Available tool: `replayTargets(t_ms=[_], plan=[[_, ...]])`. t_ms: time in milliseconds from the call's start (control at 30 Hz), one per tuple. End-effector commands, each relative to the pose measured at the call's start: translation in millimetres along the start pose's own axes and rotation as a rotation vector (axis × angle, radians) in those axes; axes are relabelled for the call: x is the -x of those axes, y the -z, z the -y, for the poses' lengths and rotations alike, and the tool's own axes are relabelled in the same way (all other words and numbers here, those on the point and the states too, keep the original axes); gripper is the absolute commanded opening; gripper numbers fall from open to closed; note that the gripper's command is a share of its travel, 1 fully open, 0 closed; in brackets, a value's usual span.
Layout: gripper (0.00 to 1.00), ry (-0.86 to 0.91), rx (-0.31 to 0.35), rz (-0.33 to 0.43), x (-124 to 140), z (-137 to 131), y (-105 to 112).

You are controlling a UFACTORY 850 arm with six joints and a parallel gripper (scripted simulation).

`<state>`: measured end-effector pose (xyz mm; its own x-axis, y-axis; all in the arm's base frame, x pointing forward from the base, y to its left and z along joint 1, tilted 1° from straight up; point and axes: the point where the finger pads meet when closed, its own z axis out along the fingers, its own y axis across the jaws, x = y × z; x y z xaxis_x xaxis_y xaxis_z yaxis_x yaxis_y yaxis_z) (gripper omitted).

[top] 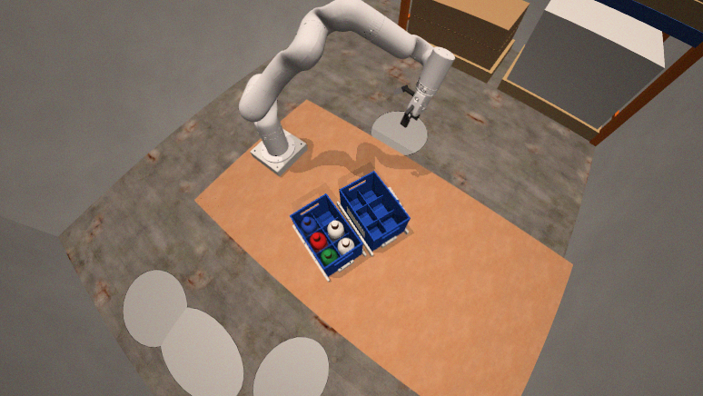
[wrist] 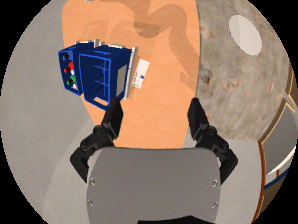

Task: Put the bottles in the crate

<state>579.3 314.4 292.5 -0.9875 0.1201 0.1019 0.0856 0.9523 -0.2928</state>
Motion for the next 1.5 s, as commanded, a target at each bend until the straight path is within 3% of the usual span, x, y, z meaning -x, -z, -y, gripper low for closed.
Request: replayTargets(t_ms=[0, 533, 567, 733, 1467], plan=[[1.0, 0.0, 0.002, 0.002, 0.3, 0.0, 1.3], [1.0, 0.0, 0.002, 0.002, 0.3, 0.0, 1.3], [0.65, 0.0, 0.002, 0.002, -0.2, 1.4, 6.1], [0.65, 0.0, 0.002, 0.002, -1.8, 6.2, 22.5], [0.65, -0.644, 0.082, 0.003, -43.7, -1.0, 23.9]])
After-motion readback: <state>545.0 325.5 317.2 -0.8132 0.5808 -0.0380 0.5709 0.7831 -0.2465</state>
